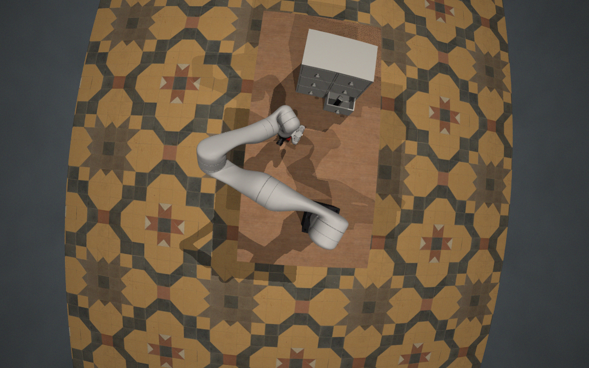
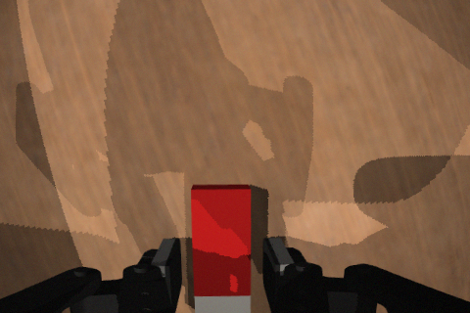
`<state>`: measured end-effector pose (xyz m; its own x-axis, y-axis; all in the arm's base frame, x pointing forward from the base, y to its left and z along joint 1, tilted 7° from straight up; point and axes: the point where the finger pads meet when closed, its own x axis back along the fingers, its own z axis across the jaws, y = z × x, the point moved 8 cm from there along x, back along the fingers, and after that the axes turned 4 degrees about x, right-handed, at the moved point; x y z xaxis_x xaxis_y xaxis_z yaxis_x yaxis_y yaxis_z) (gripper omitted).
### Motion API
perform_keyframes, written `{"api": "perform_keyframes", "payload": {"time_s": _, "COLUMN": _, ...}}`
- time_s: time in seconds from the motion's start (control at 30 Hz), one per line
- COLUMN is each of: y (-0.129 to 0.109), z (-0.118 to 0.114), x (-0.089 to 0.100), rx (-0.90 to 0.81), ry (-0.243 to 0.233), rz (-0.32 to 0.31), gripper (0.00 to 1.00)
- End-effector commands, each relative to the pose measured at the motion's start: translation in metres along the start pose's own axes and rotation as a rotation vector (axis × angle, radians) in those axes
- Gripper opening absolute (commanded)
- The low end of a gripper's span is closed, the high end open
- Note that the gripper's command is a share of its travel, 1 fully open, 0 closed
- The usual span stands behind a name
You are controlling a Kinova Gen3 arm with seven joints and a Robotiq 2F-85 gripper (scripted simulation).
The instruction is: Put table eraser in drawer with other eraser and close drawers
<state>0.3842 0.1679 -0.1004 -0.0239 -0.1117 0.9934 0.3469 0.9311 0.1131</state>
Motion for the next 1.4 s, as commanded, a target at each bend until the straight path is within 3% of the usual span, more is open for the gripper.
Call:
{"api": "perform_keyframes", "payload": {"time_s": 0.0, "y": 0.0000, "z": -0.0004, "x": 0.0004, "rx": 0.000, "ry": -0.001, "rz": 0.000, "gripper": 0.38}}
{"api": "perform_keyframes", "payload": {"time_s": 0.53, "y": 0.0000, "z": -0.0004, "x": 0.0004, "rx": 0.000, "ry": -0.001, "rz": 0.000, "gripper": 0.38}}
{"api": "perform_keyframes", "payload": {"time_s": 0.57, "y": 0.0000, "z": -0.0004, "x": 0.0004, "rx": 0.000, "ry": -0.001, "rz": 0.000, "gripper": 0.19}}
{"api": "perform_keyframes", "payload": {"time_s": 1.37, "y": 0.0000, "z": -0.0004, "x": 0.0033, "rx": 0.000, "ry": -0.001, "rz": 0.000, "gripper": 0.19}}
